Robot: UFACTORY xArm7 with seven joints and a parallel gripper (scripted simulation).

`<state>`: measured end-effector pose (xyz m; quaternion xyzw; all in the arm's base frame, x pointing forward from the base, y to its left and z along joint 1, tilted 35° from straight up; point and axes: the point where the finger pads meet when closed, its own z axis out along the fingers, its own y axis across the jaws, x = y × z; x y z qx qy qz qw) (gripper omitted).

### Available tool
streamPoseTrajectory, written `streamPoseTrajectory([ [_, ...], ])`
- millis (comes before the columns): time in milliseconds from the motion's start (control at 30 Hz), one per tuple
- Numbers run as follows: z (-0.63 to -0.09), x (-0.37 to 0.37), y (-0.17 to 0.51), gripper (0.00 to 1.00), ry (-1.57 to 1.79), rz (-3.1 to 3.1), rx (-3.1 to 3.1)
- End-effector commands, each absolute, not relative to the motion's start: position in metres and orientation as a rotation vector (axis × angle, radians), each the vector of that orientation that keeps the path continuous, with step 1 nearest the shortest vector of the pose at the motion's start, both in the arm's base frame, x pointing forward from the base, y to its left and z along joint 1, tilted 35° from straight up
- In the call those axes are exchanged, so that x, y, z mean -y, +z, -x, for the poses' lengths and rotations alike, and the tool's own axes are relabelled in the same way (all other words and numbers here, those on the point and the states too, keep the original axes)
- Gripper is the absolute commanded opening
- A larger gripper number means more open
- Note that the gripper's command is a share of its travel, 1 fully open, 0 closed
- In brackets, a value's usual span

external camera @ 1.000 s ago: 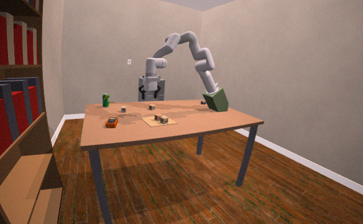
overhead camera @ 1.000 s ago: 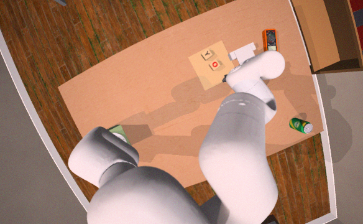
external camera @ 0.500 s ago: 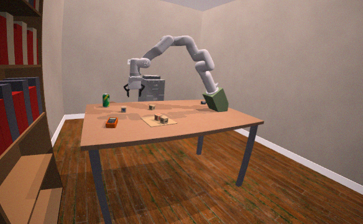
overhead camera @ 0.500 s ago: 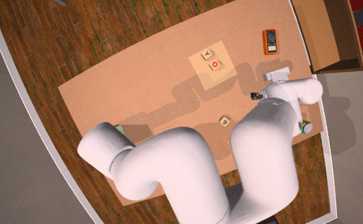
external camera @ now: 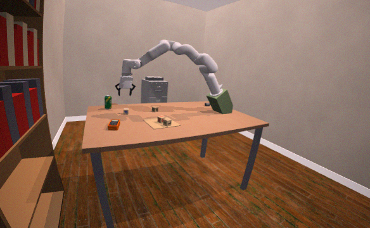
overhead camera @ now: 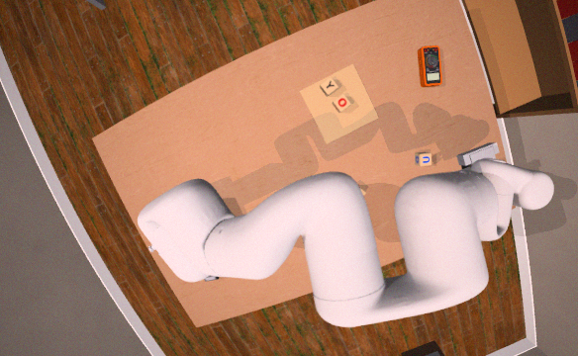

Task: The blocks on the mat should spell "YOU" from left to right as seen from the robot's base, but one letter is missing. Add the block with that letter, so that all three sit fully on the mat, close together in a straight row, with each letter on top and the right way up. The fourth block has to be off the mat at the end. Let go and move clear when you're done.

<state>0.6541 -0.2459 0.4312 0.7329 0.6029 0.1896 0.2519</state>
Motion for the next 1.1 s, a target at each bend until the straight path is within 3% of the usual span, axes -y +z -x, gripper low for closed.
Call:
streamPoseTrajectory([
  [0,-0.6736,0.2742,0.4458,1.00,0.537,-1.939,-1.770],
  [1067,-0.6753,0.2762,0.4465,1.00,0.538,-1.922,-1.784],
])
